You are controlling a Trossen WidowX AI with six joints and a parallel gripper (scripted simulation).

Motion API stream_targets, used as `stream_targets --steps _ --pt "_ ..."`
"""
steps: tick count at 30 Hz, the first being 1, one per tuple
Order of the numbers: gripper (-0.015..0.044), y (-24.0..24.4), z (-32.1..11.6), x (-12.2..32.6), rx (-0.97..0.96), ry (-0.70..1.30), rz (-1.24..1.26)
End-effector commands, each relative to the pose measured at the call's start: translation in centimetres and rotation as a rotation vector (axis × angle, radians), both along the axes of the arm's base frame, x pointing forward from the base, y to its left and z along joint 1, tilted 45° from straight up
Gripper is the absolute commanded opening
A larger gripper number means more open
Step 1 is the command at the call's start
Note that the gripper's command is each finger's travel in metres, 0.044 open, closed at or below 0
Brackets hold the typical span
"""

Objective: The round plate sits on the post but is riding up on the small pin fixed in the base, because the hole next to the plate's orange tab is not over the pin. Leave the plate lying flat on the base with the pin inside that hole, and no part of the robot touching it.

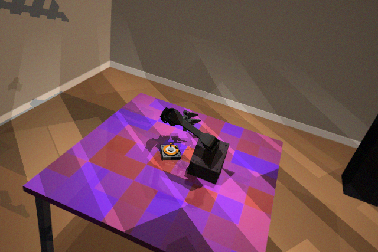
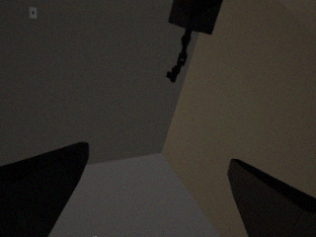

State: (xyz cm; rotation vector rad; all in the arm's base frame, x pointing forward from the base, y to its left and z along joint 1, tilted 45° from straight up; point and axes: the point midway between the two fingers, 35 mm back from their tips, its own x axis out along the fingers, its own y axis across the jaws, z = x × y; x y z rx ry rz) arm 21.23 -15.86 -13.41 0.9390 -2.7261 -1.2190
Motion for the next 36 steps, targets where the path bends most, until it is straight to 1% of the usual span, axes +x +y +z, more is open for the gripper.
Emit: stream_targets --steps 1,3,5,8,10,15,16,18,22,29,36 --pt "0.0374 0.2 0.0 -0.1 -0.002 -0.014 -0.016" --pt "0.0321 1.6 -0.3 -0.5 -0.018 -0.123 -0.147" --pt "0.0269 4.0 -0.9 -0.5 -0.029 -0.287 -0.354" --pt "0.0190 7.7 -1.5 0.8 -0.006 -0.511 -0.666" --pt "0.0138 8.5 -1.5 1.2 0.006 -0.551 -0.726" --pt "0.0006 13.7 0.1 5.7 0.168 -0.803 -1.187" --pt "0.0000 14.6 0.9 6.8 0.218 -0.840 -1.280" --pt "0.0000 15.2 1.4 7.5 0.247 -0.859 -1.332" --pt "0.0000 17.7 4.9 10.7 0.419 -0.912 -1.568" --pt "0.0000 17.8 4.9 10.6 0.429 -0.913 -1.579" --pt "0.0000 20.4 2.2 10.6 0.429 -0.912 -1.580"
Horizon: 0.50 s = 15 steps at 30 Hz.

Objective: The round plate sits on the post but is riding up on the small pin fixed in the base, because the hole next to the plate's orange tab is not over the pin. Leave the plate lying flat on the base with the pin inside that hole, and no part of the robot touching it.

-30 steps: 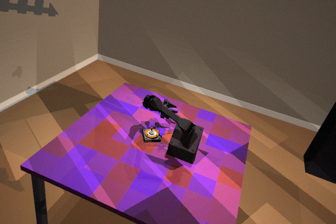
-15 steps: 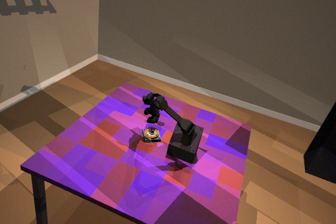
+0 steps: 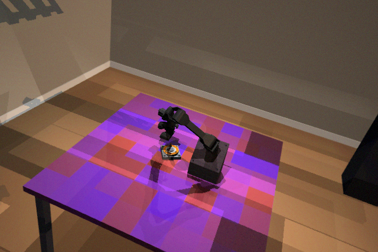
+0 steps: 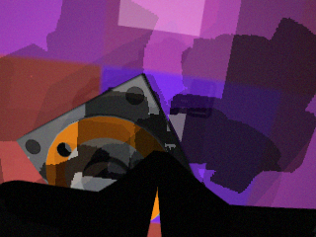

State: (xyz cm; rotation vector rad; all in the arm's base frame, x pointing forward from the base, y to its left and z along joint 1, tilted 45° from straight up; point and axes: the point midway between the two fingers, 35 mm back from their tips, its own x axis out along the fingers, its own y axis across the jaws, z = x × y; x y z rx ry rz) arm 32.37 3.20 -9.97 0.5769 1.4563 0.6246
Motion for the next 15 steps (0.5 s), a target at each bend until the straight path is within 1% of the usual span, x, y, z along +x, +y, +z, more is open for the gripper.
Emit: stream_targets --steps 1,15 --pt "0.0000 1.8 -1.6 -0.5 0.009 0.018 0.001" --pt "0.0000 1.4 -2.6 -1.7 0.009 0.018 0.001"
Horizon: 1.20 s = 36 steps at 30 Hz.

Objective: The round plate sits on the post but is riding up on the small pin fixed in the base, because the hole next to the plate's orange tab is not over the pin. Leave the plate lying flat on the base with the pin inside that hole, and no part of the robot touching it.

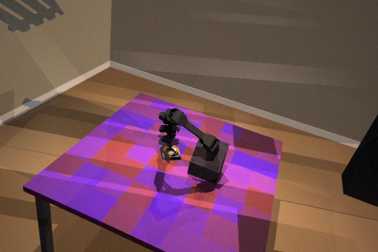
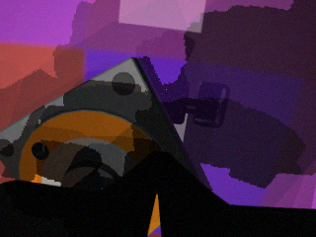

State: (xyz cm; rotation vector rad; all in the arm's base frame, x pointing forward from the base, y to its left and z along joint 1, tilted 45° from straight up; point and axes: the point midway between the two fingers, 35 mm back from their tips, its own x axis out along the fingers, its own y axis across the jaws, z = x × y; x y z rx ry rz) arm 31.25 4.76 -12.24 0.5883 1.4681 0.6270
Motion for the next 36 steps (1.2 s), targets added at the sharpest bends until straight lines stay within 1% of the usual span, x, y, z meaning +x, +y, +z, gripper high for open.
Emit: stream_targets --steps 1,36 --pt "0.0000 -0.2 -0.3 -0.7 0.002 0.004 0.001" --pt "0.0000 -0.7 -0.9 -3.2 0.002 0.005 0.001"
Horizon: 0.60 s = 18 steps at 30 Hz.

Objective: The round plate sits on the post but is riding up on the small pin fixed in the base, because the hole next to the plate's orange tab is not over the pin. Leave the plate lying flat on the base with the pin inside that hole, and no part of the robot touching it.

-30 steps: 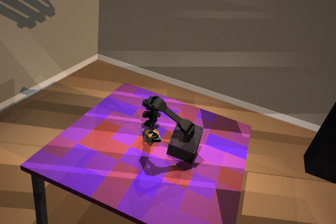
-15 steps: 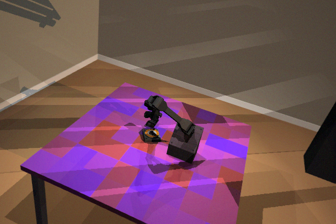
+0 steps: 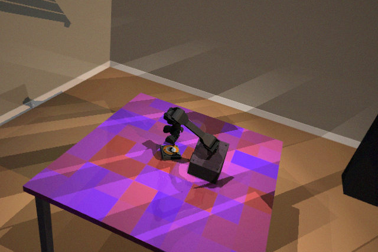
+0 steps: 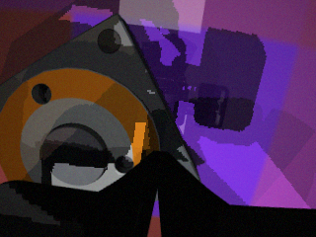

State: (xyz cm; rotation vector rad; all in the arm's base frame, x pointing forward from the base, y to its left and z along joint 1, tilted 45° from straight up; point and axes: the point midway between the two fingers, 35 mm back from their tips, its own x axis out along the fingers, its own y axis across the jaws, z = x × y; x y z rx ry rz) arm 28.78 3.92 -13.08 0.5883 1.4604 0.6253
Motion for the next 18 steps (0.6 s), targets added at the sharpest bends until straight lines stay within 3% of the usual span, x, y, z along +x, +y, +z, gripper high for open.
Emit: stream_targets --steps 1,18 --pt "0.0000 0.1 -0.1 -0.8 0.002 0.012 0.005" --pt "0.0000 0.1 0.0 -2.0 0.002 0.013 0.005"
